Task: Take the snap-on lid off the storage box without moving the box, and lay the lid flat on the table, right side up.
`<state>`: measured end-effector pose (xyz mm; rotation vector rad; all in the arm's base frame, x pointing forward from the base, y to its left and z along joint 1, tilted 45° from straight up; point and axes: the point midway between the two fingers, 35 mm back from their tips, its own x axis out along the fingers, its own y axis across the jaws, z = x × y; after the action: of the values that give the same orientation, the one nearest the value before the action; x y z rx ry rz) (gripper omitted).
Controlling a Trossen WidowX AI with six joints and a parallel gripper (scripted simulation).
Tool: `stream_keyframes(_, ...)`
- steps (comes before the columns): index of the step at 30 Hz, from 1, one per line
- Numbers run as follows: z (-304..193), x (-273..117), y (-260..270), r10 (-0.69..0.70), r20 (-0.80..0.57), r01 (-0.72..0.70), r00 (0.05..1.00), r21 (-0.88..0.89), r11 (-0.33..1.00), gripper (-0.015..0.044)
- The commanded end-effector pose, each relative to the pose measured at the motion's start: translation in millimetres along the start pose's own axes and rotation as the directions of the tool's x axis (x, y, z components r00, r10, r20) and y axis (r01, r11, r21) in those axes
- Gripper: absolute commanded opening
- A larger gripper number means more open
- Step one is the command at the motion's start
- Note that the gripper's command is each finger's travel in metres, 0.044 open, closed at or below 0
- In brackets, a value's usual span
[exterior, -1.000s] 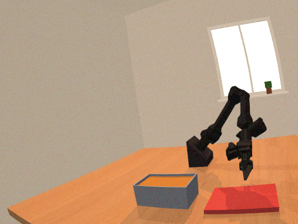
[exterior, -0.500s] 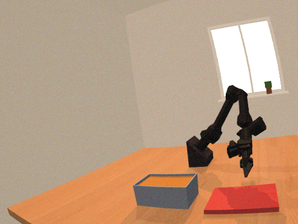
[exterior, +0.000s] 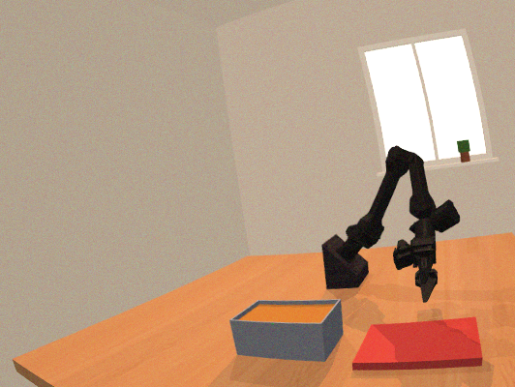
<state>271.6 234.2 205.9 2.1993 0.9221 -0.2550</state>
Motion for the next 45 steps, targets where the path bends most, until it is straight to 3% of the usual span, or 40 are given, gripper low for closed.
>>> stream_keyframes(1, -0.8, -5.2, 4.9, 0.004, -0.002, -0.004, 1.0, 0.003, 1.0, 0.044)
stream_keyframes(39, -0.8, -70.9, 41.7, 0.004, 0.001, -0.004, 1.0, 0.0, 1.0, 0.044)
stream_keyframes(45, 1.0, -66.1, 37.9, 0.004, 0.0, -0.004, 1.0, 0.0, 1.0, 0.044)
